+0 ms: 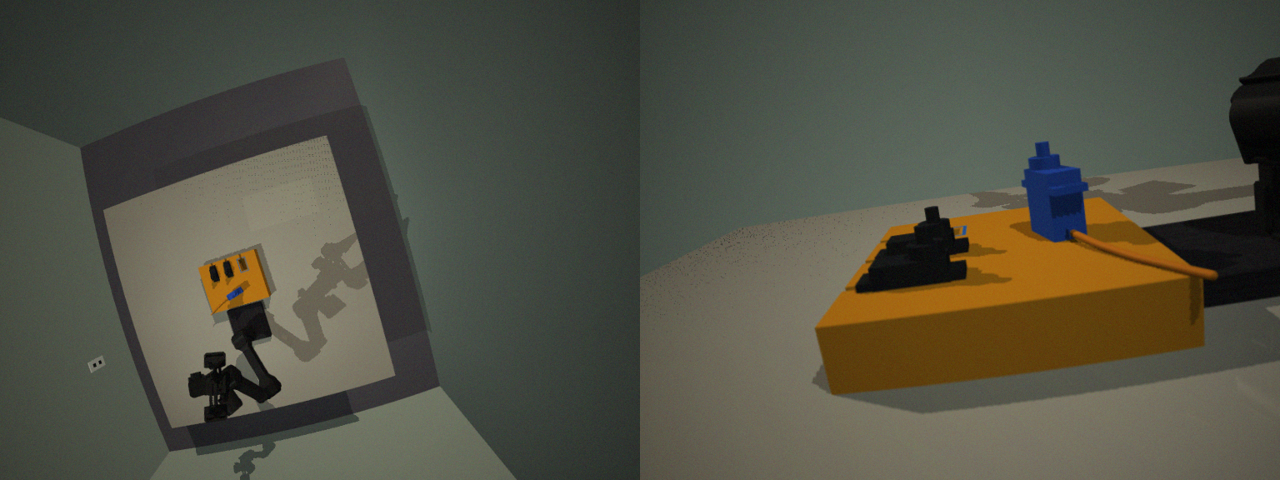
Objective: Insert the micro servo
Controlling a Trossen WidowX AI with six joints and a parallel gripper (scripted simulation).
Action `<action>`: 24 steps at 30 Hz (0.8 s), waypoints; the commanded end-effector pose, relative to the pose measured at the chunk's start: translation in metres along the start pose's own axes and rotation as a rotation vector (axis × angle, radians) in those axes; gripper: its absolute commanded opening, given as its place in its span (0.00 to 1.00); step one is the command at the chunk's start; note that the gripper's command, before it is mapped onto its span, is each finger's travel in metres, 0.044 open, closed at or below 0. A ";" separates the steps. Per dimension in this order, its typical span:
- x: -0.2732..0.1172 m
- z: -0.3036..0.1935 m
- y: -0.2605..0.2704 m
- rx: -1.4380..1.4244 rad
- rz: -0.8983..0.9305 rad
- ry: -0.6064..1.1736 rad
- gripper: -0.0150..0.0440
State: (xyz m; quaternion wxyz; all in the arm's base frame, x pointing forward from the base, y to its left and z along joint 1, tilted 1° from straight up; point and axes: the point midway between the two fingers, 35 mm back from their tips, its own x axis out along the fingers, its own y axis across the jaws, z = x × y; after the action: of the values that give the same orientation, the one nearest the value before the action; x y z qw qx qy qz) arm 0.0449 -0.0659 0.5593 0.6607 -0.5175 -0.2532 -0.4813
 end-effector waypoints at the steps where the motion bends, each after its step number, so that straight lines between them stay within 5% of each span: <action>1: 0.004 0.023 0.027 -0.071 0.082 -0.070 1.00; 24: -0.024 0.091 0.192 -0.415 0.617 -0.418 1.00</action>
State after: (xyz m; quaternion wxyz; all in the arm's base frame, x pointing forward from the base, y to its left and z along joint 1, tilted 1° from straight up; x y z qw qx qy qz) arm 0.2041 0.0218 0.5007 0.5974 -0.7572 -0.1345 -0.2273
